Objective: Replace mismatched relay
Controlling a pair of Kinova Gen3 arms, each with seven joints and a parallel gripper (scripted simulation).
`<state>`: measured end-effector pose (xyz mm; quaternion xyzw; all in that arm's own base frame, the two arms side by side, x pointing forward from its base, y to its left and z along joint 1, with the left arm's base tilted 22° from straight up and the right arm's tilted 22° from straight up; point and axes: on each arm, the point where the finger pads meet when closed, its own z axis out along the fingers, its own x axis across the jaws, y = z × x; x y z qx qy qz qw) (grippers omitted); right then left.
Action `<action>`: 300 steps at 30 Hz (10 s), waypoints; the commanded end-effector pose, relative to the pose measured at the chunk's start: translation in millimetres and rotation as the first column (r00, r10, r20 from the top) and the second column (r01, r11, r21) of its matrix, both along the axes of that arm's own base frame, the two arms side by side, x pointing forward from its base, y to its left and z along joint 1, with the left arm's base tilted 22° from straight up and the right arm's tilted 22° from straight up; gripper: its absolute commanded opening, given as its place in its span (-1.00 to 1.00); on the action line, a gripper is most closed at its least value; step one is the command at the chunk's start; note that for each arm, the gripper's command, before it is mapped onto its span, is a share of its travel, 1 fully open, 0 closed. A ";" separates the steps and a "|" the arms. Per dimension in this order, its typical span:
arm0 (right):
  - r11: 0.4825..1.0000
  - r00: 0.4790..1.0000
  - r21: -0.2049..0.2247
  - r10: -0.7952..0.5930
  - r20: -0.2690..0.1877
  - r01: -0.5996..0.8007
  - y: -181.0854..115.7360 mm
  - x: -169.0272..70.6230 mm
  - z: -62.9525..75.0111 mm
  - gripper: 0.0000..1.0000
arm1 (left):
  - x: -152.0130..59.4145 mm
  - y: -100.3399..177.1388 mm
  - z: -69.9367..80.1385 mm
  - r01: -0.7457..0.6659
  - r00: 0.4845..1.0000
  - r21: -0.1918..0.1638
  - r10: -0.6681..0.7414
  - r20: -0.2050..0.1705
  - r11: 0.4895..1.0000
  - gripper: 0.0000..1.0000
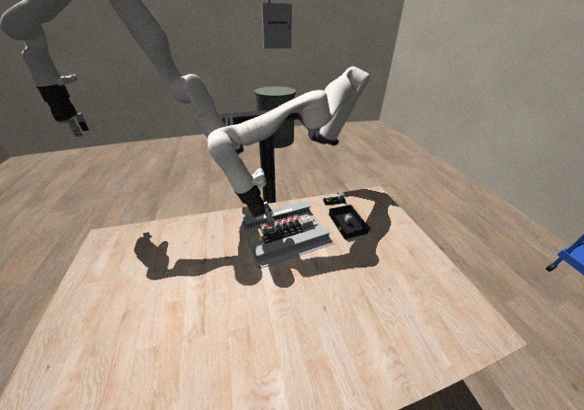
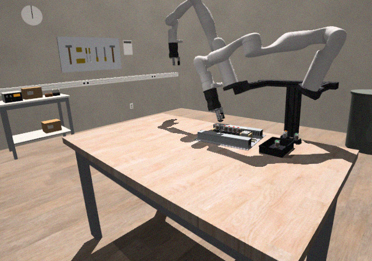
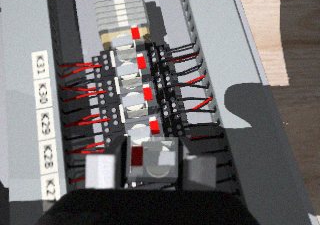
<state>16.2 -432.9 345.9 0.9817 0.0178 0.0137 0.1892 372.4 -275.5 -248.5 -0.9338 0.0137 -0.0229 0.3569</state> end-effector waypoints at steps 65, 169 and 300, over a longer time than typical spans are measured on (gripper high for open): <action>1.000 1.000 -0.001 0.000 0.001 0.000 -0.2 -0.1 0.6 1.00 | 0.6 -0.7 1.0 0.612 0.756 -0.054 -0.604 -0.252 0.789 -1.00; 1.000 1.000 -0.001 0.000 0.001 0.000 -0.2 -0.1 0.6 1.00 | 0.4 -0.7 0.9 0.907 -0.301 -0.403 -0.861 -0.409 -0.126 -1.00; 1.000 1.000 -0.001 0.000 0.001 0.000 -0.2 -0.1 0.6 1.00 | -0.9 5.0 -4.5 0.230 -0.973 -0.669 -0.161 -0.164 -0.706 -1.00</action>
